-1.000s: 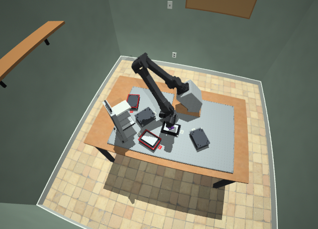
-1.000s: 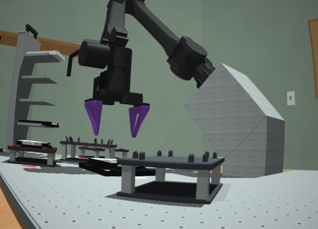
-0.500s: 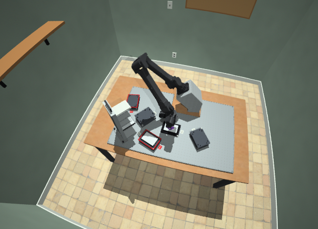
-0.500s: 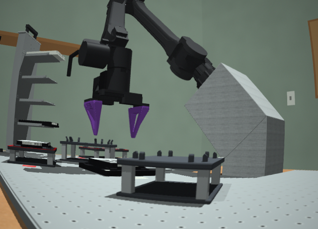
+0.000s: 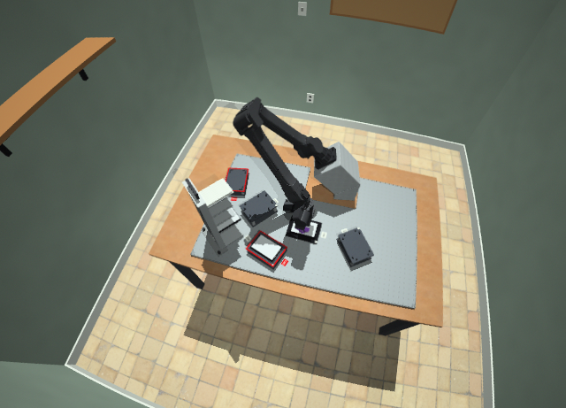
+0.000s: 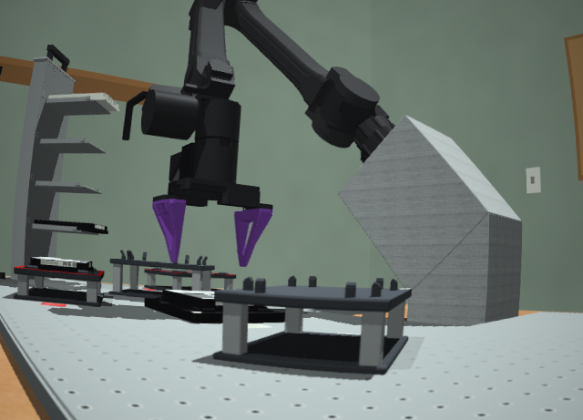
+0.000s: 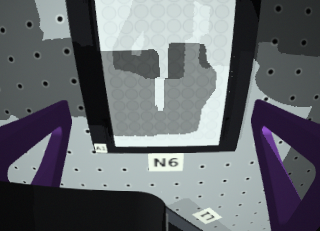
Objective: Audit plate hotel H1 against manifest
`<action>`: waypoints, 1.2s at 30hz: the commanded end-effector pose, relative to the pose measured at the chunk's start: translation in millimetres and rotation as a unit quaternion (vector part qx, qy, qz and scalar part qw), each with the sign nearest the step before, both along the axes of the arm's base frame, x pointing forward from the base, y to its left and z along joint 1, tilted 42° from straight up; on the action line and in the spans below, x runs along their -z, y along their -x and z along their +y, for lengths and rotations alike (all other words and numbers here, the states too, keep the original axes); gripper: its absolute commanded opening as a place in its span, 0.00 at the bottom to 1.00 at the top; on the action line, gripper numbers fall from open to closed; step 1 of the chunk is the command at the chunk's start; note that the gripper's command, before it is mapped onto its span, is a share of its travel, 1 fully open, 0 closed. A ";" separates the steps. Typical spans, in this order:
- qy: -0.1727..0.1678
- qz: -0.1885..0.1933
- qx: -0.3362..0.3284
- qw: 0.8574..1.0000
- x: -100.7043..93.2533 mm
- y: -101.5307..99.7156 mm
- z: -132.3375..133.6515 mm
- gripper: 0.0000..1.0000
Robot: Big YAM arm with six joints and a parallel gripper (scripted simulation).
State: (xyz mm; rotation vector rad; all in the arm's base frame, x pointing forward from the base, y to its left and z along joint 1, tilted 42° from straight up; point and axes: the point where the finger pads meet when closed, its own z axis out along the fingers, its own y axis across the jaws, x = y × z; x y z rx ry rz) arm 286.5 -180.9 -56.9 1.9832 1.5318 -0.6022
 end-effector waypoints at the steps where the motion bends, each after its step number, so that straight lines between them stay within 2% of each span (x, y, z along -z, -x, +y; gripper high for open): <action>1: -0.001 0.010 -0.003 1.000 6.3 6.3 -4.0 1.00; 12: -0.001 0.010 -0.003 1.000 17.3 7.1 -13.6 1.00; 15: 0.000 0.009 -0.012 1.000 17.6 3.0 -9.3 1.00; 17: -0.001 0.010 -0.003 1.000 20.2 7.0 -16.3 1.00; 29: 0.000 0.007 -0.003 1.000 31.1 3.7 -28.1 1.00; 32: 0.001 0.006 -0.013 1.000 31.4 -1.0 -23.8 1.00; 36: 0.001 0.005 -0.003 1.000 35.4 1.7 -33.3 1.00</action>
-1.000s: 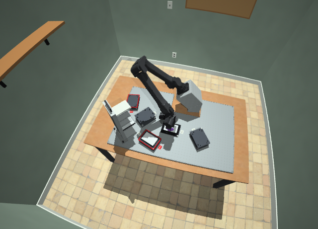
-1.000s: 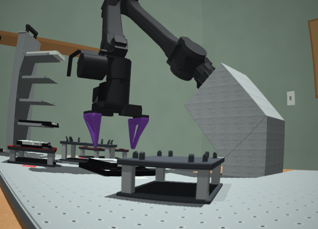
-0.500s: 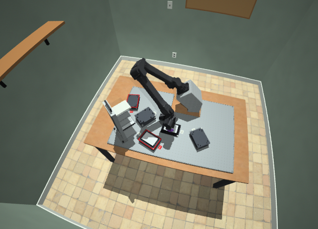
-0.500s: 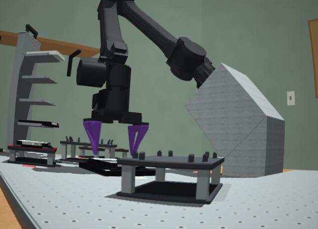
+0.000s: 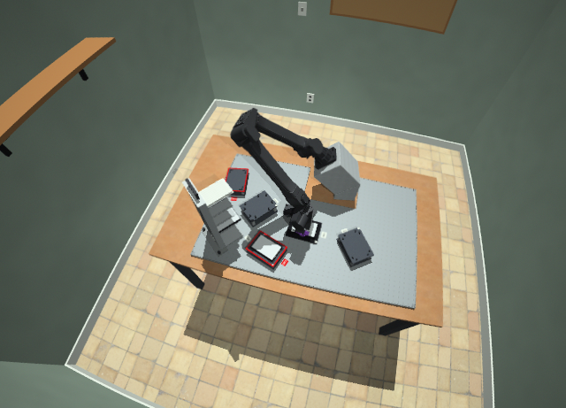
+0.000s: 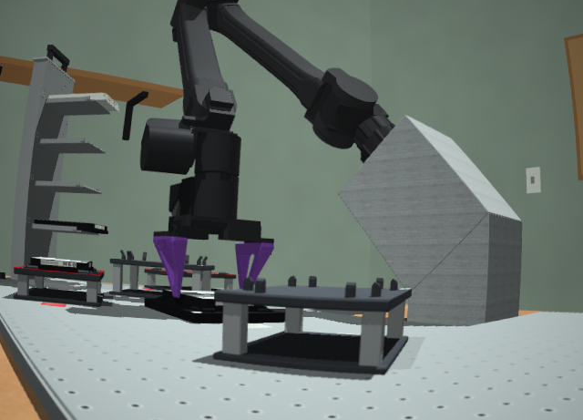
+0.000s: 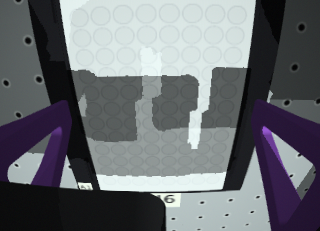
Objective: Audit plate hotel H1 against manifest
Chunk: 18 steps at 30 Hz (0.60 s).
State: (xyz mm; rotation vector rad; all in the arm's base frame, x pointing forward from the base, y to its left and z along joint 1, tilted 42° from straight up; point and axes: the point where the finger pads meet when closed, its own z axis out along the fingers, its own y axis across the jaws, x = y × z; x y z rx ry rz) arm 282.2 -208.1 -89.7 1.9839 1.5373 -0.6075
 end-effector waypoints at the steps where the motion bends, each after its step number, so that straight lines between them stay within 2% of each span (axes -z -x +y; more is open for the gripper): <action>1: 0.002 0.001 -0.003 1.000 3.5 -3.0 -7.1 1.00; 8: 0.002 0.000 -0.006 1.000 3.7 -3.4 -4.9 1.00; 9: 0.002 0.000 -0.006 1.000 3.7 -3.4 -4.9 0.86; 18: 0.002 0.000 -0.006 1.000 3.7 -3.4 -4.9 0.86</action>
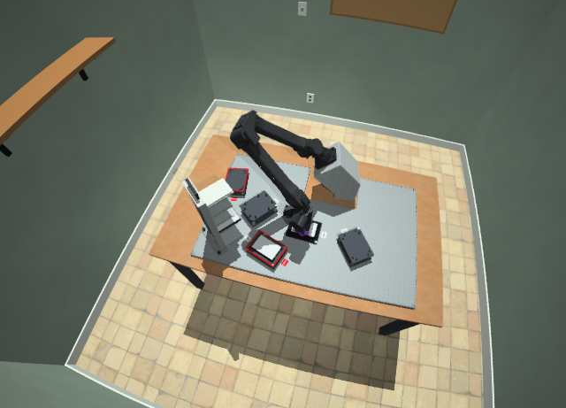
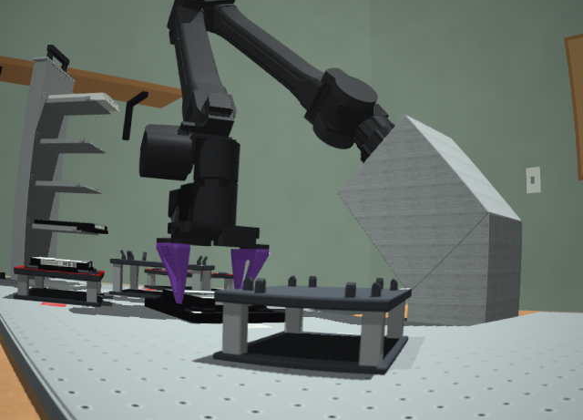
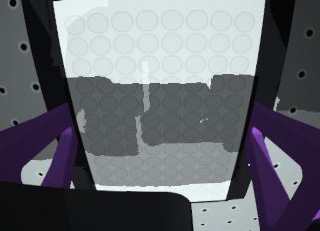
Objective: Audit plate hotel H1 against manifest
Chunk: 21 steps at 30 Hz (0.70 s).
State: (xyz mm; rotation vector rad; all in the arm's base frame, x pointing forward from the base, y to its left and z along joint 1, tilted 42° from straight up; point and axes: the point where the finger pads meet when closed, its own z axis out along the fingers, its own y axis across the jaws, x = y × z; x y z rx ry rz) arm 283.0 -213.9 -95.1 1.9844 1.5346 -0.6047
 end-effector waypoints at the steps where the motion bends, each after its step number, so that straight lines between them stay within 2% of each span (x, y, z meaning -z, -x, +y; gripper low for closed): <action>1: 0.002 0.001 -0.007 1.000 -1.8 -2.7 0.9 0.86; 13: 0.002 0.001 -0.007 1.000 -1.8 -2.7 0.9 0.86; 14: 0.001 0.009 -0.016 1.000 -2.9 -3.4 5.2 0.86; 21: 0.003 -0.001 -0.005 1.000 -11.3 -1.7 7.9 0.86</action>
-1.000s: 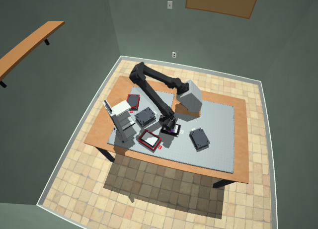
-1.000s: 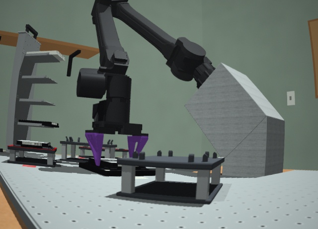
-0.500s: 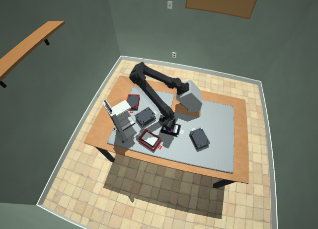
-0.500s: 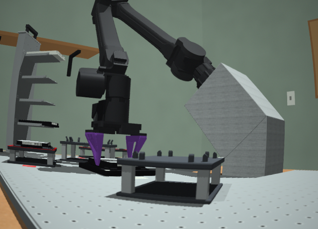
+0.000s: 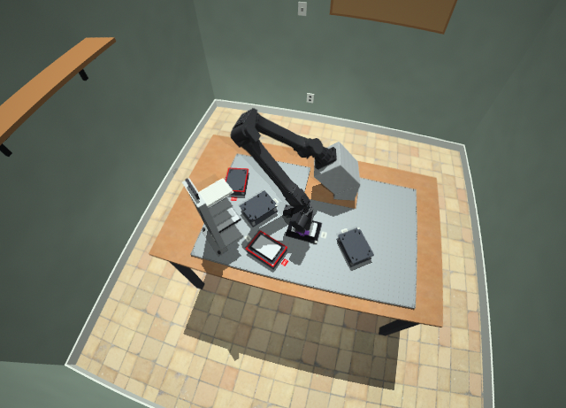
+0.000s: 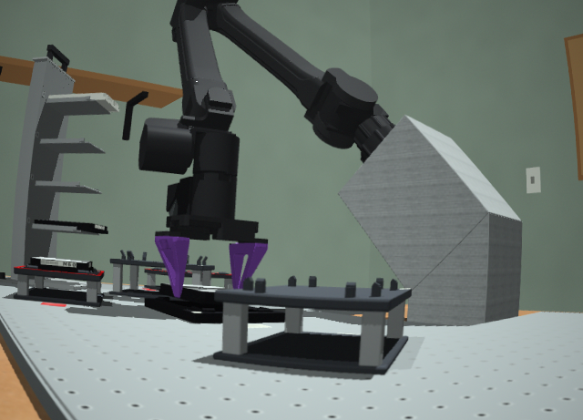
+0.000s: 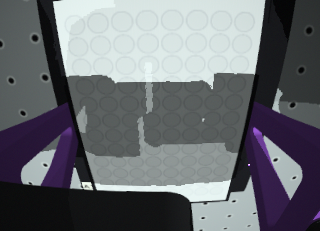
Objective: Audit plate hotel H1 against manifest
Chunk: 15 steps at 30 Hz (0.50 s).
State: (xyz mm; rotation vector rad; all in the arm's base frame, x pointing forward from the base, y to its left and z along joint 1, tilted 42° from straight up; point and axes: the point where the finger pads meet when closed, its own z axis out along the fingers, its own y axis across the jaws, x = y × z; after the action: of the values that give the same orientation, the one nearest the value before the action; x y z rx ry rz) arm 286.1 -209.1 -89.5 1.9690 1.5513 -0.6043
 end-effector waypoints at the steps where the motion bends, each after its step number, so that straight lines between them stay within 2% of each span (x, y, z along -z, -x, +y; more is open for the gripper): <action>1: 0.002 -0.004 0.001 1.000 -6.3 1.1 4.9 0.86; 7: 0.002 -0.003 -0.003 1.000 -8.9 -0.4 9.9 0.86; 8: -0.001 0.005 0.014 1.000 -4.1 10.0 2.5 0.86; 11: 0.002 -0.004 -0.003 1.000 -12.2 -0.6 12.4 0.86; 15: 0.002 -0.005 -0.003 1.000 -15.5 -1.7 14.8 0.86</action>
State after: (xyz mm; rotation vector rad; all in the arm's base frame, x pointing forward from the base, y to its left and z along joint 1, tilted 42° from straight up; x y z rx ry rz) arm 285.6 -200.5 -80.2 1.9668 1.5575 -0.6087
